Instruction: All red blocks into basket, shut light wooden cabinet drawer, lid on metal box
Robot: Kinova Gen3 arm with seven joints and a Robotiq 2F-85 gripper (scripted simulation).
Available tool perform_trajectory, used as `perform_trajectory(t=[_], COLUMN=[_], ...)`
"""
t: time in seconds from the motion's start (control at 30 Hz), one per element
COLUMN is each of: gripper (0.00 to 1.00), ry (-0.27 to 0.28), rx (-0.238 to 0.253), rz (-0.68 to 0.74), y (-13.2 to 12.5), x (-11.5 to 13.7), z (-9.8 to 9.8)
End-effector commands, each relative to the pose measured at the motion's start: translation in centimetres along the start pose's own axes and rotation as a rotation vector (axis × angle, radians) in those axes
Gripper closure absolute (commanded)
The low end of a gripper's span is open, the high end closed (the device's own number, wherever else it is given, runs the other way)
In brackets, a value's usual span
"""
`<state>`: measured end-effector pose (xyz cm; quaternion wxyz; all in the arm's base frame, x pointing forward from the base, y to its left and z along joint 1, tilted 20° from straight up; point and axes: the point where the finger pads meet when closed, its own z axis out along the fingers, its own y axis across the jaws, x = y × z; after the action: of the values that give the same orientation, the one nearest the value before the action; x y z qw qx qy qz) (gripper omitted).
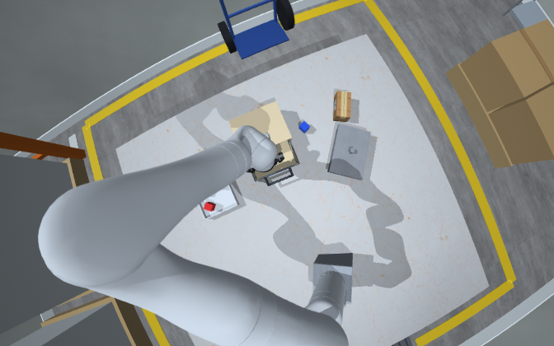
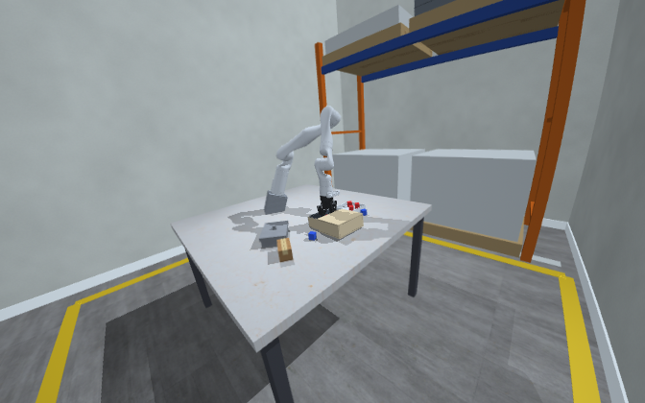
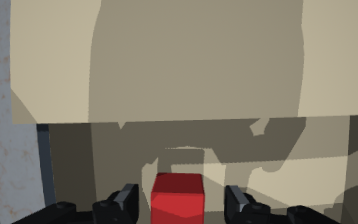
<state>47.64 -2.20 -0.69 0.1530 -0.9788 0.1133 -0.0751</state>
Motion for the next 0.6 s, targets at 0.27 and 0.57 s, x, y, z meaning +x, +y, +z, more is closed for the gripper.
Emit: perform_trajectory(t=[0.27,0.57], gripper=[0.9,0.9], ry=[0.001,0.001], rx=[0.0,0.0], rz=[0.0,0.0], y=[-0.02,-0.02], x=[0.05,0.05], z=[-0.05,-0.05])
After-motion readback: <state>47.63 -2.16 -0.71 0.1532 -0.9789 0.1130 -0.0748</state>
